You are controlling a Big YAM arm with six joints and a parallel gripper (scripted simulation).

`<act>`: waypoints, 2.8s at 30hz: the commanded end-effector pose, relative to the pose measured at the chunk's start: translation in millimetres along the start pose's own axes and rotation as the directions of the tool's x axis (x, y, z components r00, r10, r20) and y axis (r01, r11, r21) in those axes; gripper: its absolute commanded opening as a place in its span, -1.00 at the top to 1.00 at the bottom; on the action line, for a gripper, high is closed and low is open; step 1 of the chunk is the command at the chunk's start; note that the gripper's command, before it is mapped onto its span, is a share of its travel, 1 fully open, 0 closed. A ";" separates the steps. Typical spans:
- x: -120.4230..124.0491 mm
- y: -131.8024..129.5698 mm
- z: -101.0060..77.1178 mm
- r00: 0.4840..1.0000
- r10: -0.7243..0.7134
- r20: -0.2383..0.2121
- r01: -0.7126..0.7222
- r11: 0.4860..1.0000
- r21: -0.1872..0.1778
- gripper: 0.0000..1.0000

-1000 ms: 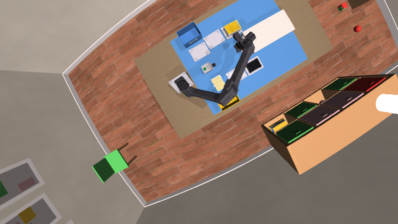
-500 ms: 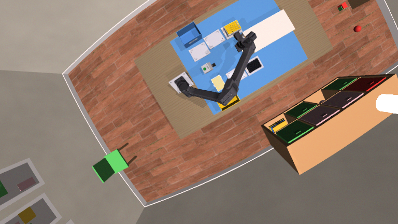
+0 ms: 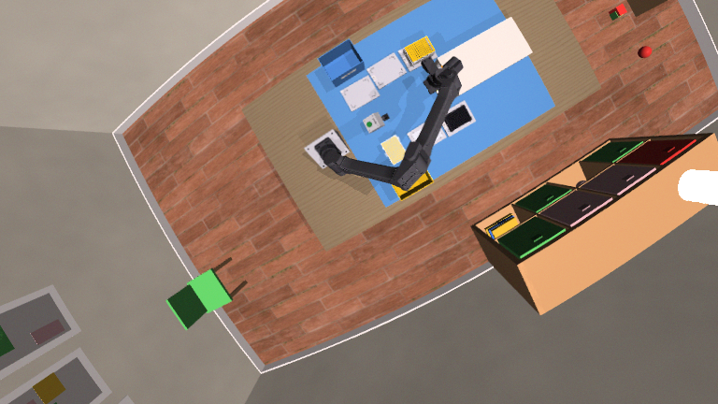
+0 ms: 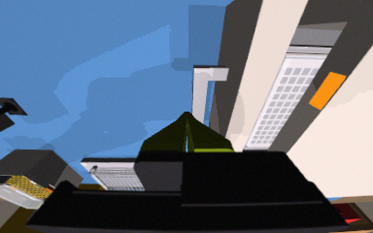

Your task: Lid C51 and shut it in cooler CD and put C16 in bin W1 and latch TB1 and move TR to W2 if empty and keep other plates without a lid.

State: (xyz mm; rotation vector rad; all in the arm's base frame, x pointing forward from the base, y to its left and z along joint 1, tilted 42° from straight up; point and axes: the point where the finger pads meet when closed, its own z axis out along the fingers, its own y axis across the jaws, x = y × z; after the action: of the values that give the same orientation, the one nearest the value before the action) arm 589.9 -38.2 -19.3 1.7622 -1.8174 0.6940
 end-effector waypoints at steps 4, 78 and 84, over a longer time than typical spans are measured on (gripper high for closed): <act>5.9 -21.4 -5.2 1.000 0.022 0.006 -0.022 0.999 0.027 1.00; 6.1 -53.1 -5.9 1.000 0.028 0.007 -0.028 0.999 0.034 1.00; 8.8 -35.8 -17.2 1.000 0.028 0.008 -0.028 0.999 0.041 1.00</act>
State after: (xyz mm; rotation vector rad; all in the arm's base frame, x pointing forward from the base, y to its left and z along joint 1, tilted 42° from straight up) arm 617.5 -39.2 -19.2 1.7623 -1.8123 0.6885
